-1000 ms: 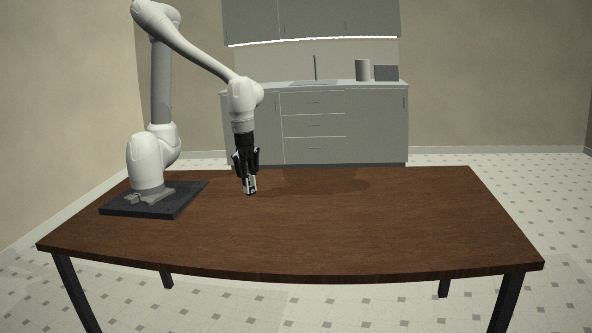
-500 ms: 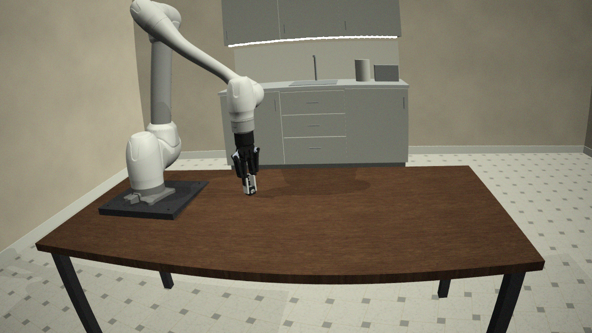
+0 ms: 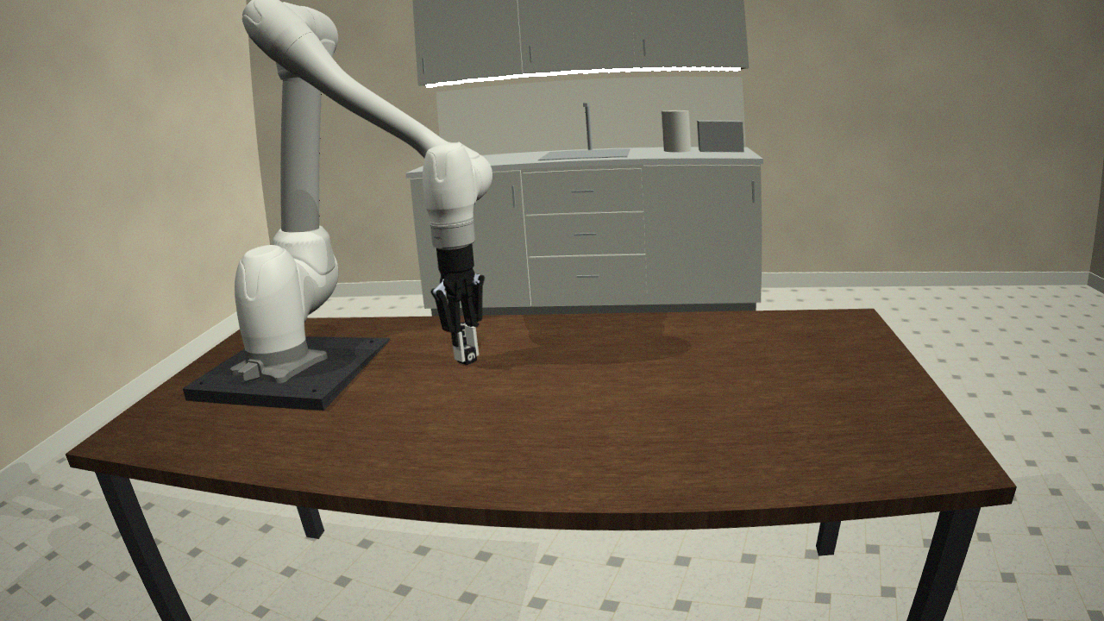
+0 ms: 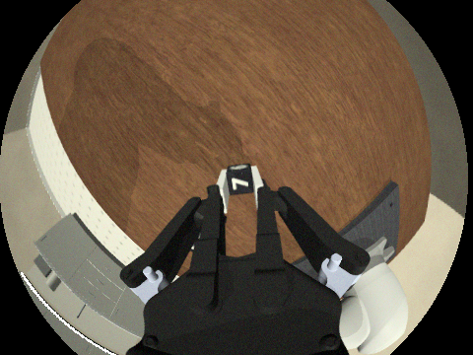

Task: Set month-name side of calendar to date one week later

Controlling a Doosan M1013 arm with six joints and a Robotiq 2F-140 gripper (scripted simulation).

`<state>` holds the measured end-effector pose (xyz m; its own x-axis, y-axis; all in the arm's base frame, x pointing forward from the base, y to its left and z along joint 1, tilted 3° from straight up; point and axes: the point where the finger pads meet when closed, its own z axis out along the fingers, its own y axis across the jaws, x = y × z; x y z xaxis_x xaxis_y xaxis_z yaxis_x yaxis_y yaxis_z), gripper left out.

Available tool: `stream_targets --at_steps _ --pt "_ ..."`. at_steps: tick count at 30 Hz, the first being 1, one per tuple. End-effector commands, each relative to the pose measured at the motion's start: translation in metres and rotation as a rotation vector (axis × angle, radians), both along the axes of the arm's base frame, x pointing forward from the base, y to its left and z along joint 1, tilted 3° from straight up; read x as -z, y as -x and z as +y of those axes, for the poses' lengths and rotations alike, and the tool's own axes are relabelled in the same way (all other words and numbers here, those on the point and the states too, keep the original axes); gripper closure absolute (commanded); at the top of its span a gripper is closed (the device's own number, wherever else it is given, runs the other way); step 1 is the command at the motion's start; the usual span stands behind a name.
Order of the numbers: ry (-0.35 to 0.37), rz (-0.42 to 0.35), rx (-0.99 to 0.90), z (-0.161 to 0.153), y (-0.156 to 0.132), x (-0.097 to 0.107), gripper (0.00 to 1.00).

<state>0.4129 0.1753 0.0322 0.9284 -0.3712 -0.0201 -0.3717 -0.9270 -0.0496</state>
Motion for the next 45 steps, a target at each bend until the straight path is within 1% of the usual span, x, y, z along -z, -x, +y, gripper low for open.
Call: stream_targets --at_steps 1,42,43,45 --pt "0.0 0.0 0.0 0.0 0.0 -0.0001 0.75" --pt "0.0 0.0 0.0 0.0 0.0 -0.0001 0.75" --pt "0.0 0.0 0.0 0.0 0.0 -0.0001 0.72" --pt "0.0 0.0 0.0 0.0 0.0 -0.0001 0.72"
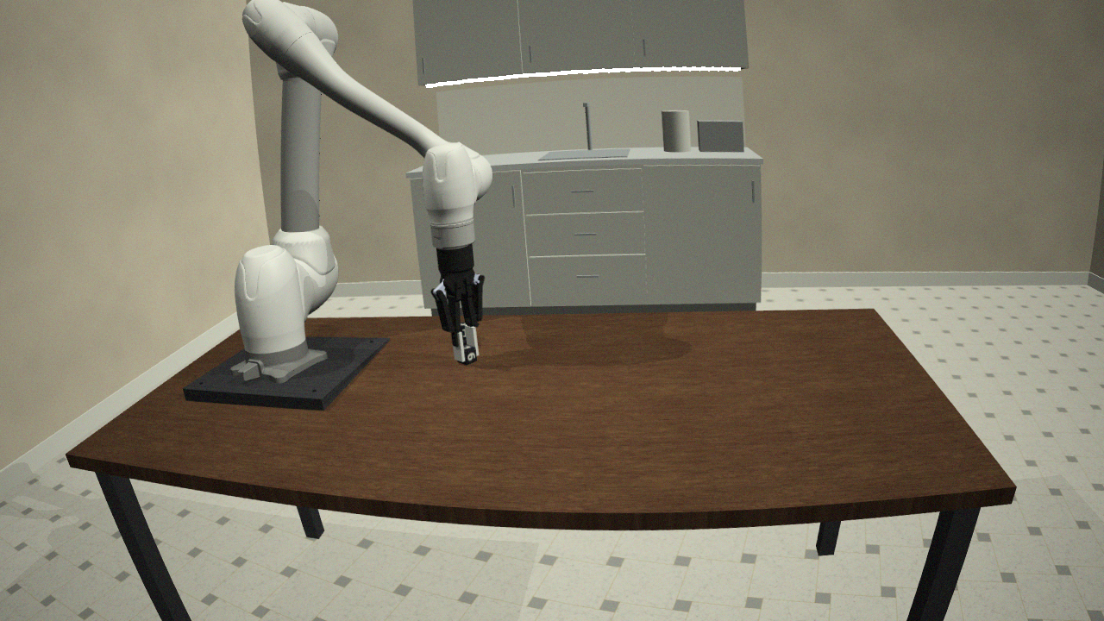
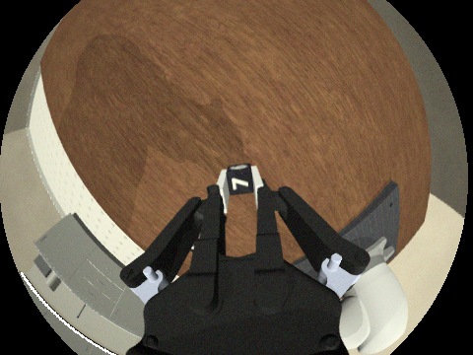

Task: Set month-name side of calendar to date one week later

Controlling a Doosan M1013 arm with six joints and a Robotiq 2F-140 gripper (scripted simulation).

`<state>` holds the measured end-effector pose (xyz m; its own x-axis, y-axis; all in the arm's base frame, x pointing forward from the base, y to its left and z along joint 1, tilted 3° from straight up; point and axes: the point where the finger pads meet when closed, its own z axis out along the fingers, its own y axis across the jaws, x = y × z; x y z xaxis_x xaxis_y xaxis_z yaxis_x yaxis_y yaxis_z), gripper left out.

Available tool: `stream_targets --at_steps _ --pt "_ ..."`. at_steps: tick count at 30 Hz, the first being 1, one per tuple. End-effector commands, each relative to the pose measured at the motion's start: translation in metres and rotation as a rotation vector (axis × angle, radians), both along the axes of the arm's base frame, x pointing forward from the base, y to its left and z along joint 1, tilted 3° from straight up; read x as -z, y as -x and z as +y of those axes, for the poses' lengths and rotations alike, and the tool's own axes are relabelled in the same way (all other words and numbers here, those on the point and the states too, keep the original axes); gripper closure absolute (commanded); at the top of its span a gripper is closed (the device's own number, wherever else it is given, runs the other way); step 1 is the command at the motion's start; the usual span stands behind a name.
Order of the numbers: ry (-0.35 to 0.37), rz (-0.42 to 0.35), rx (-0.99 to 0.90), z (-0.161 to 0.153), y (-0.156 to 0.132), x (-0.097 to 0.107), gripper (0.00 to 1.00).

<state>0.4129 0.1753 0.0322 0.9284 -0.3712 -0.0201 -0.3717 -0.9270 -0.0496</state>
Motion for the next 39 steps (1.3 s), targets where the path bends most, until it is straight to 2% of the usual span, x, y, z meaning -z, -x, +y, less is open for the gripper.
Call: stream_targets --at_steps 1,12,26,34,39 --pt "0.0 0.0 0.0 0.0 0.0 0.0 0.72" --pt "0.0 0.0 0.0 0.0 0.0 0.0 0.64" --pt "0.0 0.0 0.0 0.0 0.0 -0.002 0.64" --pt "0.0 0.0 0.0 -0.001 0.0 -0.017 0.64" --pt "0.0 0.0 0.0 -0.002 0.0 -0.042 0.64"
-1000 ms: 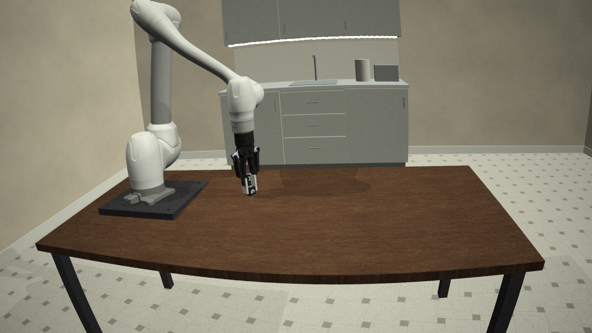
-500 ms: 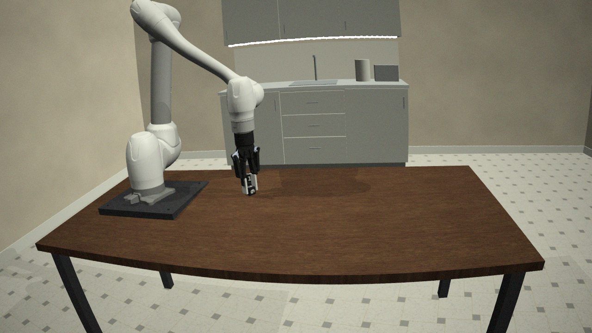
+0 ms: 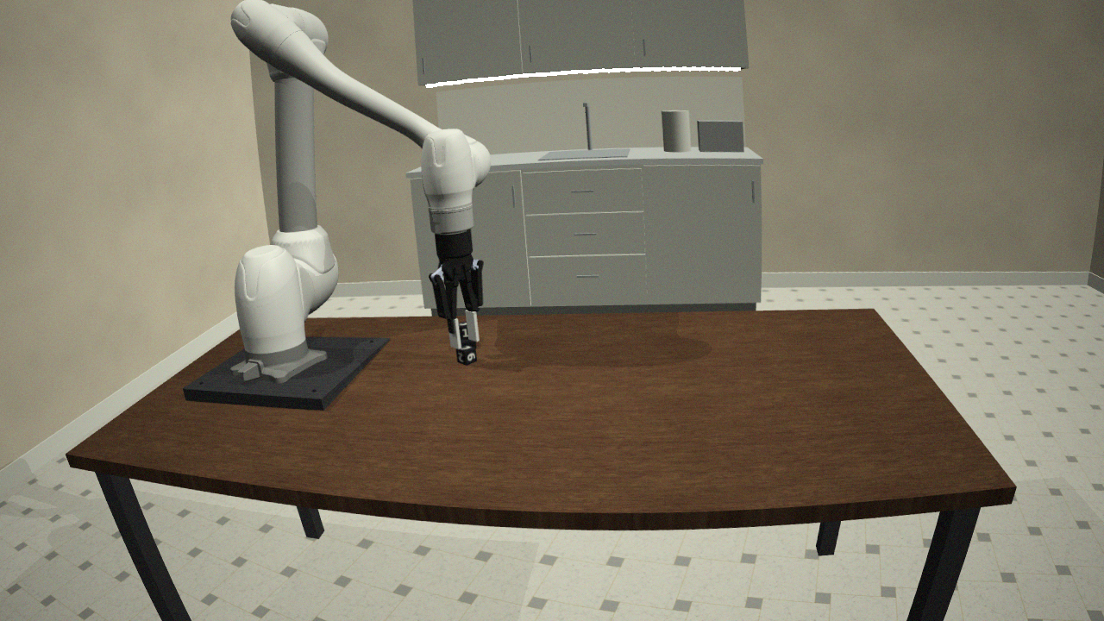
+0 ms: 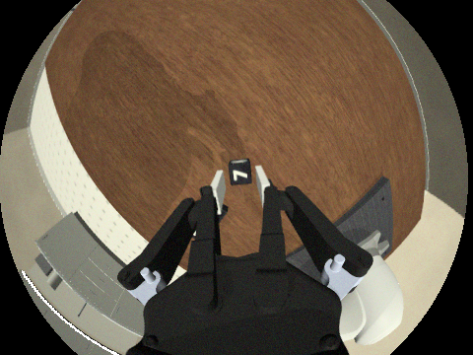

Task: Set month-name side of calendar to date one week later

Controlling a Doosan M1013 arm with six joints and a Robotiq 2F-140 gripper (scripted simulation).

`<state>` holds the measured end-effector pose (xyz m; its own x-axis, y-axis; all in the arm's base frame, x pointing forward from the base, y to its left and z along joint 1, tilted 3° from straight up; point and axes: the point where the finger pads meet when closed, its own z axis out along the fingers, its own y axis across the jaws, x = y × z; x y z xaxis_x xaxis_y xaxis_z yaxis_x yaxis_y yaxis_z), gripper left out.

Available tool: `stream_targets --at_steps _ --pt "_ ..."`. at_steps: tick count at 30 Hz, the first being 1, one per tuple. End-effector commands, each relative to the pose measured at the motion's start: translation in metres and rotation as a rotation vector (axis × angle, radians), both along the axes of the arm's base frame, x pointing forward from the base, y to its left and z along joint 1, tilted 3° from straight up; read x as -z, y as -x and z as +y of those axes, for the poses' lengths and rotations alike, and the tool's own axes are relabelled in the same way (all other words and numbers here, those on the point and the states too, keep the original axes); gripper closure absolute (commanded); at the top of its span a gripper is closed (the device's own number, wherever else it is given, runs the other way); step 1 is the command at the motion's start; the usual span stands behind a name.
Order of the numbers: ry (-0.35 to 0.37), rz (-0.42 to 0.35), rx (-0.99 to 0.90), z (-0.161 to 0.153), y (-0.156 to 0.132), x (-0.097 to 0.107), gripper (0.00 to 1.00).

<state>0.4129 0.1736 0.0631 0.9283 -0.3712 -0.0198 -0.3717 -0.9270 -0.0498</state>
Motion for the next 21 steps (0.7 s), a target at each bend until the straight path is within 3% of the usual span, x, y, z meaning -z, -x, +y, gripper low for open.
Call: stream_targets --at_steps 1,9,17,18,21 --pt "0.0 0.0 0.0 -0.001 0.0 -0.016 0.64" --pt "0.0 0.0 0.0 -0.003 0.0 -0.053 0.64" --pt "0.0 0.0 0.0 -0.003 0.0 -0.059 0.64" --pt "0.0 0.0 0.0 -0.003 0.0 -0.059 0.0" --pt "0.0 0.0 0.0 -0.003 0.0 -0.059 0.0"
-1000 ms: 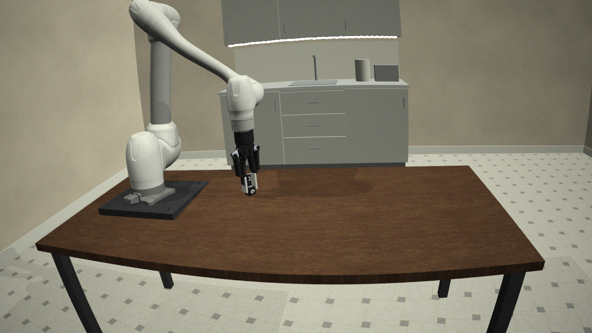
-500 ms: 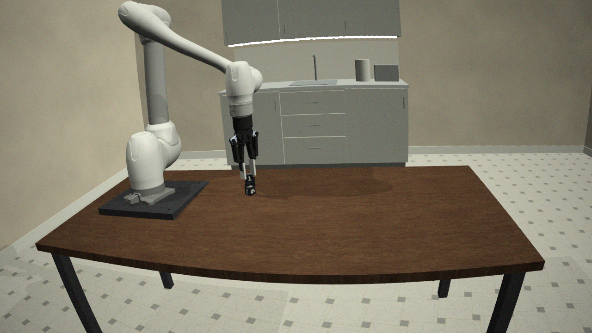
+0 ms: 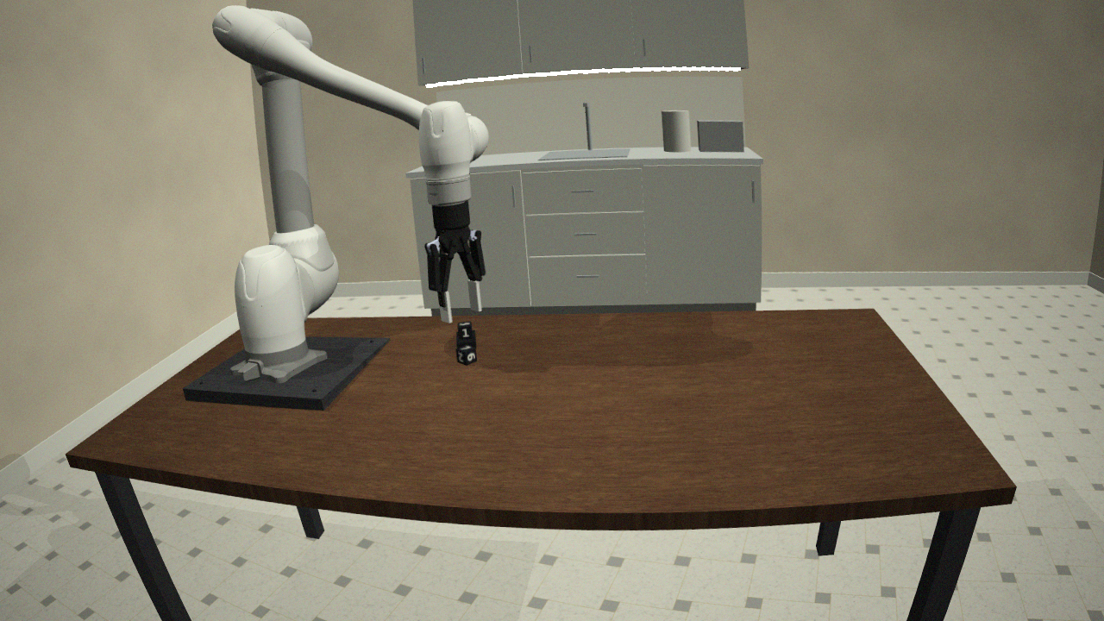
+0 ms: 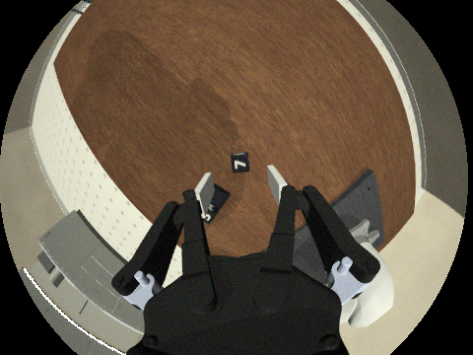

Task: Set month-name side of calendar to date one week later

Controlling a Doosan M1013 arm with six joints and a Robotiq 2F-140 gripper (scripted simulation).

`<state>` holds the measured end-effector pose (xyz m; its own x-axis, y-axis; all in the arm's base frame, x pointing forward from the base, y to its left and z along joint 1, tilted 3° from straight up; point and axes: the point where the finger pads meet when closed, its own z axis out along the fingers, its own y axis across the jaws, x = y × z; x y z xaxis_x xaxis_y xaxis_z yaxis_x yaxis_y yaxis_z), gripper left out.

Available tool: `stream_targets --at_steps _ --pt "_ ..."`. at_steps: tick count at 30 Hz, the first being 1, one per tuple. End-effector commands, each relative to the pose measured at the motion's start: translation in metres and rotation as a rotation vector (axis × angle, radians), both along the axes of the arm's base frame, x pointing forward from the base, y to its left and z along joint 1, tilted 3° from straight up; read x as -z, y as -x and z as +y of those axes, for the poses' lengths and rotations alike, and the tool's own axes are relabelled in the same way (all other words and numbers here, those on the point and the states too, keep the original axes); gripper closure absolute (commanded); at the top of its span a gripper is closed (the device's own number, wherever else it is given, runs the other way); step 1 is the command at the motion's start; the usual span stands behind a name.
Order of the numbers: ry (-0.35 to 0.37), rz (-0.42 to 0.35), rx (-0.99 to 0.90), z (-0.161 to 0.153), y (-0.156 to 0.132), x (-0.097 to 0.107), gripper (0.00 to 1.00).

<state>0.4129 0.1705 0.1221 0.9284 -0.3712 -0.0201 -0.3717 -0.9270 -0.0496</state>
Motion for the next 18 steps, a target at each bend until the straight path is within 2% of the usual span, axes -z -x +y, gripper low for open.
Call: stream_targets --at_steps 1,18 --pt "0.0 0.0 0.0 0.0 0.0 -0.0001 0.0" --pt "0.0 0.0 -0.005 0.0 0.0 0.0 0.0"
